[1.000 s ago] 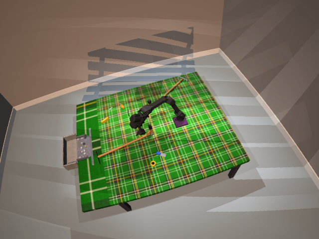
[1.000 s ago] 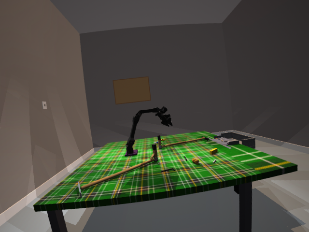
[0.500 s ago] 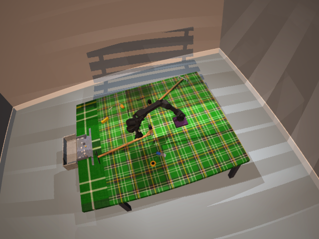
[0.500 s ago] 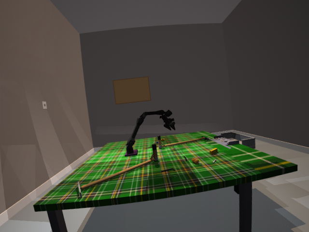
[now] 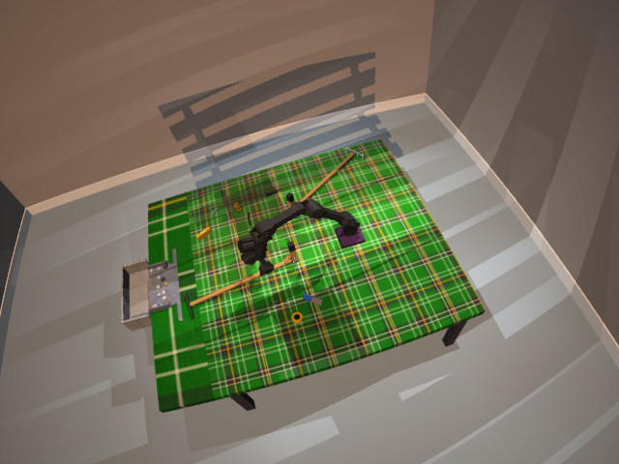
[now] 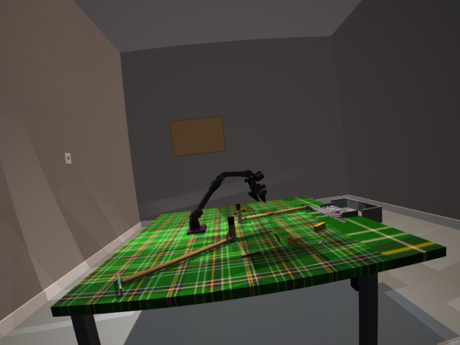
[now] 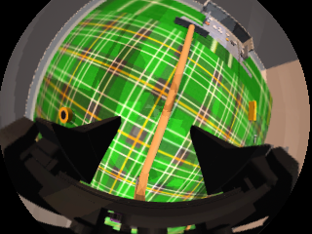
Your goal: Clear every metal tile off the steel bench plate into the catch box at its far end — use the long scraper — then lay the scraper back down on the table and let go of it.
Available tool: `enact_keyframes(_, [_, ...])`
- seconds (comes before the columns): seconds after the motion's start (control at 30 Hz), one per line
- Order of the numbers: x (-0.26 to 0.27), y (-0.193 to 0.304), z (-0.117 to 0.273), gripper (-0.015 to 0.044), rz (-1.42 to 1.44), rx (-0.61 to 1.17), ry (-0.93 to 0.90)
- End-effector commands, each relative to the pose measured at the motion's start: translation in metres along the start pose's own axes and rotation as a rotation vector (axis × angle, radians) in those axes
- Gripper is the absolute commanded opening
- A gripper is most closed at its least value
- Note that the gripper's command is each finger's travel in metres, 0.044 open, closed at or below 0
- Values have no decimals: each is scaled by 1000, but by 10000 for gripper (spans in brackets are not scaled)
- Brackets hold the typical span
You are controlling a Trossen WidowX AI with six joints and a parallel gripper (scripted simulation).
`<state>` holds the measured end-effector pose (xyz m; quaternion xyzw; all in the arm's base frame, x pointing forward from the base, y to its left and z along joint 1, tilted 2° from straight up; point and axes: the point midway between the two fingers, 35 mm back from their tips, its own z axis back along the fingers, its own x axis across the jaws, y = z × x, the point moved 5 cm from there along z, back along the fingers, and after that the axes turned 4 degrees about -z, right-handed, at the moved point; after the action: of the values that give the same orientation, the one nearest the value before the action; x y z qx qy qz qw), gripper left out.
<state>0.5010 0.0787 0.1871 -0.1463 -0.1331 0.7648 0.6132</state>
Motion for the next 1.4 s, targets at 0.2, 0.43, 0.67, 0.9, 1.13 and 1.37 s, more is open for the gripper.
enact_keyframes(0.2, [-11, 5, -43, 440, 2, 83, -60])
enact_keyframes(0.43, [-11, 6, -41, 440, -1, 82, -62])
enact_keyframes(0.67, [-11, 10, -20, 440, -13, 60, -54])
enact_keyframes(0.9, [-11, 16, 0, 440, -30, 38, -43])
enact_keyframes(1.13, [-10, 24, 19, 440, -45, 16, -34])
enact_keyframes(1.37, [-9, 33, 37, 440, -58, -6, -28])
